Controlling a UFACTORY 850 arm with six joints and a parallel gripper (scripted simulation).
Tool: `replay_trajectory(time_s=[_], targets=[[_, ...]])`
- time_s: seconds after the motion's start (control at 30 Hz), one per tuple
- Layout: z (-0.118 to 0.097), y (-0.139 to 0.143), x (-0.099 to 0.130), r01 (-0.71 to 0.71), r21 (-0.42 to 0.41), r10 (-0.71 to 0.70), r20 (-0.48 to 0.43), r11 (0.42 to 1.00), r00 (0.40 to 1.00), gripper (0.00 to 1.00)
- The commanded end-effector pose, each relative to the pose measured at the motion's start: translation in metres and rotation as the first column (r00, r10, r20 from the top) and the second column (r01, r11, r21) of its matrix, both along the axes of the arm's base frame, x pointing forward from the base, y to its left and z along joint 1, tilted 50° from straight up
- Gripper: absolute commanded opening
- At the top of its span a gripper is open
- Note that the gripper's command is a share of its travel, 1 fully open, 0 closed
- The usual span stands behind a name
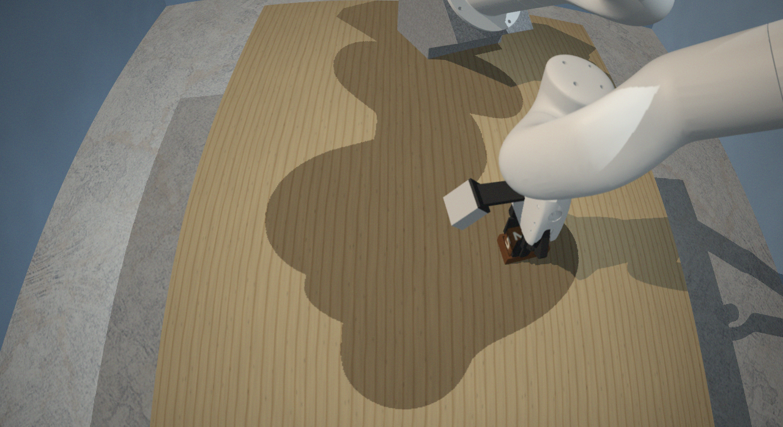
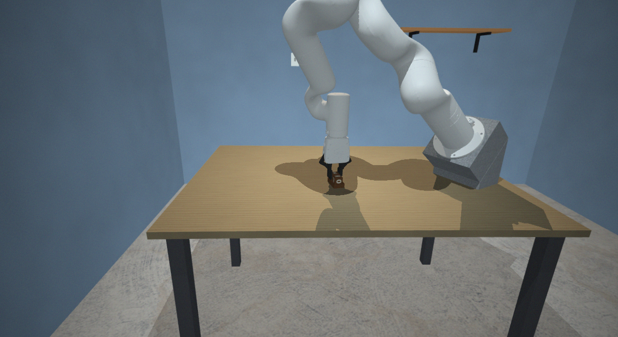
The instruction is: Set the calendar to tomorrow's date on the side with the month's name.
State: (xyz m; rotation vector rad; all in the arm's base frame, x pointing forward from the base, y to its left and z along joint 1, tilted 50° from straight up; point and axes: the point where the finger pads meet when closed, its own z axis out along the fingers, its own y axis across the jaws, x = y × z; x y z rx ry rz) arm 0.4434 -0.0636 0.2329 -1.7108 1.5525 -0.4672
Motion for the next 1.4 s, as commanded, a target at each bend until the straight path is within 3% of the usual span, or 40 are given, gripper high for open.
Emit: replay_trajectory(time_s=[0.0,1.07,1.37], targets=[[0.0003,-0.0002,0.0001,0.000,0.000,0.000,0.001,1.000,1.000,0.29],[0.0003,-0.0002,0.0001,0.000,0.000,0.000,0.001,1.000,1.000,0.29],[0.0003,-0.0002,0.0001,0.000,0.000,0.000,0.001,1.000,1.000,0.41]])
